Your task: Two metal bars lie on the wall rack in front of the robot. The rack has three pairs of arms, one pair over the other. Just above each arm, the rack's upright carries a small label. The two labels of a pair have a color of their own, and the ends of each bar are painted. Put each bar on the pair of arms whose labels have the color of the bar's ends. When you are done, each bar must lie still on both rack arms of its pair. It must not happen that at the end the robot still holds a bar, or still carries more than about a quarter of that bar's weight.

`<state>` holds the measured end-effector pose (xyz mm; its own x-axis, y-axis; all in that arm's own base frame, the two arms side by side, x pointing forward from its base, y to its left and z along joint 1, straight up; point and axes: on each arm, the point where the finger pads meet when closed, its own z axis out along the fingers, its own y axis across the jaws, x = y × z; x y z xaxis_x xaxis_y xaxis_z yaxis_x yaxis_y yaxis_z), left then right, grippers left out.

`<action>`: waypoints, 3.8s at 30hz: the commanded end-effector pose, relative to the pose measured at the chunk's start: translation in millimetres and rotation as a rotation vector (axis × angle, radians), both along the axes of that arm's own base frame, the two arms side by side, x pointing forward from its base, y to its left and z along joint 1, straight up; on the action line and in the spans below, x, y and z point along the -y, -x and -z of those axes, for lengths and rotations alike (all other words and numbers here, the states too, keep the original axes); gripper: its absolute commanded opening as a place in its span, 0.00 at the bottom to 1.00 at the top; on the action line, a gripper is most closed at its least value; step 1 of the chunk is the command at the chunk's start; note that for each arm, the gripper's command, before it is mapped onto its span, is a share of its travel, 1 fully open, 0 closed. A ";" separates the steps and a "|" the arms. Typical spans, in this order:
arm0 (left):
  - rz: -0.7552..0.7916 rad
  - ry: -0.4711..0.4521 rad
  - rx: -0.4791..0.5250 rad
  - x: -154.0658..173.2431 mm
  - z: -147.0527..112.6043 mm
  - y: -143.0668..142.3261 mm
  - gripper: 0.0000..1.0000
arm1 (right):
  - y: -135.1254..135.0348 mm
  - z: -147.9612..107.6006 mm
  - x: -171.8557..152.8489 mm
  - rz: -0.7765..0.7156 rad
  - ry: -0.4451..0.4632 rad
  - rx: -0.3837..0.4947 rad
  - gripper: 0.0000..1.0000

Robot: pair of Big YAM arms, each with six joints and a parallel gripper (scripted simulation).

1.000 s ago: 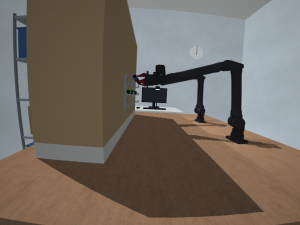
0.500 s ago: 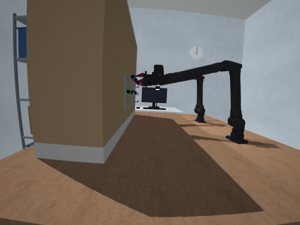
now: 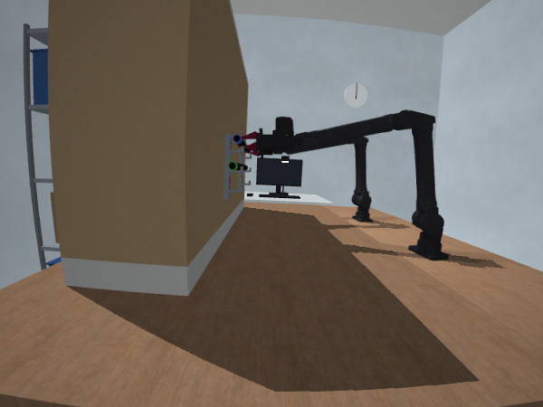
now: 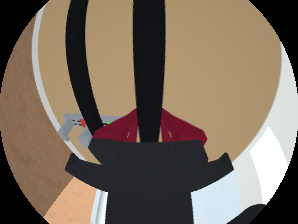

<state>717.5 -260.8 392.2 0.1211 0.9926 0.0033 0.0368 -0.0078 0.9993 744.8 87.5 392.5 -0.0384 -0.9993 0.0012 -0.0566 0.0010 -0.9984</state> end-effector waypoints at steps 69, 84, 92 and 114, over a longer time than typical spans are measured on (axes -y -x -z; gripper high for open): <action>-0.002 0.024 0.073 -0.2 -37.8 -15.8 0.00 | -16.5 -46.7 11.4 0.019 -0.027 0.095 0.00; -0.002 0.024 0.073 -0.3 -27.0 -15.2 0.00 | -14.7 -35.4 11.3 0.019 -0.027 0.095 0.00; -0.002 0.024 0.073 -0.3 -21.5 -14.7 0.00 | -13.7 -29.5 11.2 0.019 -0.027 0.095 0.00; -0.003 0.024 0.073 -0.8 0.6 -11.4 0.00 | -9.1 -5.4 10.9 0.019 -0.027 0.095 0.00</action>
